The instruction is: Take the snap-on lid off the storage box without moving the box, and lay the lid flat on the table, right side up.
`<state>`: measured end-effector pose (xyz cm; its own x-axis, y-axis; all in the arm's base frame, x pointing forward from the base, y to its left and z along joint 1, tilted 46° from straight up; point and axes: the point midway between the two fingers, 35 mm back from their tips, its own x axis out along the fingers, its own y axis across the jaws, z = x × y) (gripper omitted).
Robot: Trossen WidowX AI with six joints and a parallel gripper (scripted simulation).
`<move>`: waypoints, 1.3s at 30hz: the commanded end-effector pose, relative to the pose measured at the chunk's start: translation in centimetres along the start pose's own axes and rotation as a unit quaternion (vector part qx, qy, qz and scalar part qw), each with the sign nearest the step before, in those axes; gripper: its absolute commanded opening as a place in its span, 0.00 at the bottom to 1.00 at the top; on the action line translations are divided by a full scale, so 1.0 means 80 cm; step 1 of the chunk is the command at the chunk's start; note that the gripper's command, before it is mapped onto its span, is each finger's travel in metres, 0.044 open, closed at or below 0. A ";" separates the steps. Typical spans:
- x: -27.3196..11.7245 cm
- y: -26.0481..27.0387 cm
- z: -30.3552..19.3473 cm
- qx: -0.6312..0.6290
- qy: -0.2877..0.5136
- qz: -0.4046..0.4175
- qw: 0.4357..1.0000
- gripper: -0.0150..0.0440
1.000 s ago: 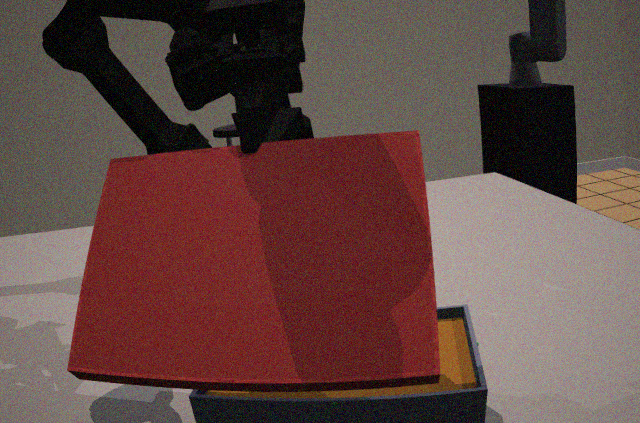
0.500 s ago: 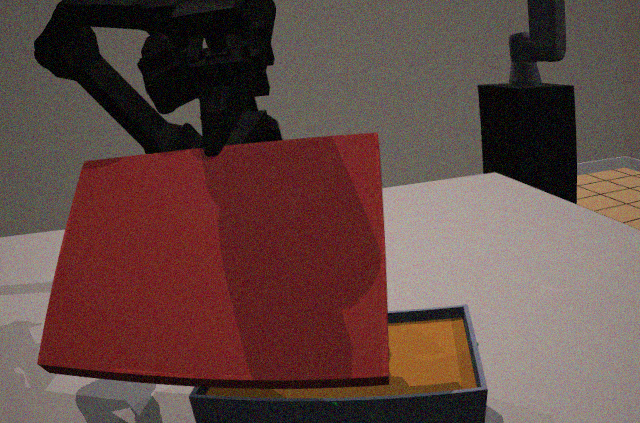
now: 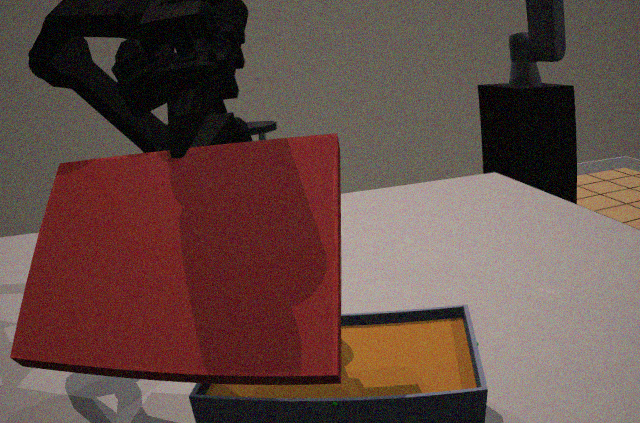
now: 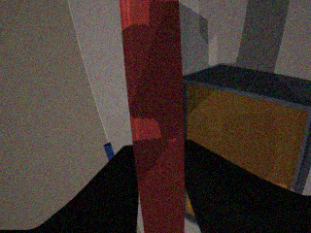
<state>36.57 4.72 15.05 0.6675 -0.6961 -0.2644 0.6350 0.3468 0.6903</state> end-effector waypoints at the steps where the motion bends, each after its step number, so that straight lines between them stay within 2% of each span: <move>1: -0.002 0.001 0.011 0.001 0.003 0.002 1.000 0.25; 39: -0.009 -0.006 0.105 -0.001 0.003 0.001 1.000 0.25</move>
<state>32.79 0.10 20.05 0.6660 -0.6975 -0.2645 0.6374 0.3479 0.6875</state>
